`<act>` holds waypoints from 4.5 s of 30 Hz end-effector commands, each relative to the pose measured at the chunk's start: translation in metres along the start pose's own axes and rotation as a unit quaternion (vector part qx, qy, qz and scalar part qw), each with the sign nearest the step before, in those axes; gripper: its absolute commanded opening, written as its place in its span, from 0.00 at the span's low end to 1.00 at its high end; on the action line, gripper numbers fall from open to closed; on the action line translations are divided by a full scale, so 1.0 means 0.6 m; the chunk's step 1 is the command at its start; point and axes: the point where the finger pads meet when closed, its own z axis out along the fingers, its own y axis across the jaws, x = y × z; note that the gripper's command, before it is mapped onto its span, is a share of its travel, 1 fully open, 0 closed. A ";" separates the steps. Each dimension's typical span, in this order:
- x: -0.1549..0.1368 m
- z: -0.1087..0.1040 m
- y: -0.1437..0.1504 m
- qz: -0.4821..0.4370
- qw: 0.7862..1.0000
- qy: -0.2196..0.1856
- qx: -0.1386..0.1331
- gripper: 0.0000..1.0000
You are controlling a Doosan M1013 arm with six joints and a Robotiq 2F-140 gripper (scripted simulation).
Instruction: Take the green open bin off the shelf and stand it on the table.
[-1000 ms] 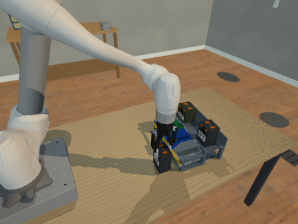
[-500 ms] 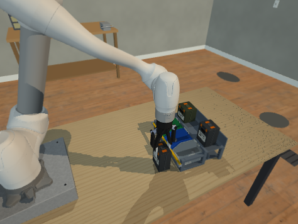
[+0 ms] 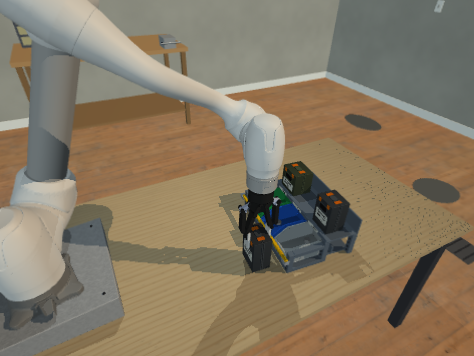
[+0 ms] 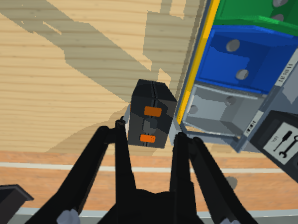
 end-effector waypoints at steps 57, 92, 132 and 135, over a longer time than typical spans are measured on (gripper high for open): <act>0.008 0.033 0.001 0.000 1.000 0.000 0.000 0.57; 0.008 0.033 0.001 0.000 1.000 0.000 0.000 0.57; 0.008 -0.059 0.001 0.000 1.000 0.000 0.000 0.57; 0.008 -0.059 0.001 0.000 1.000 0.000 0.000 0.57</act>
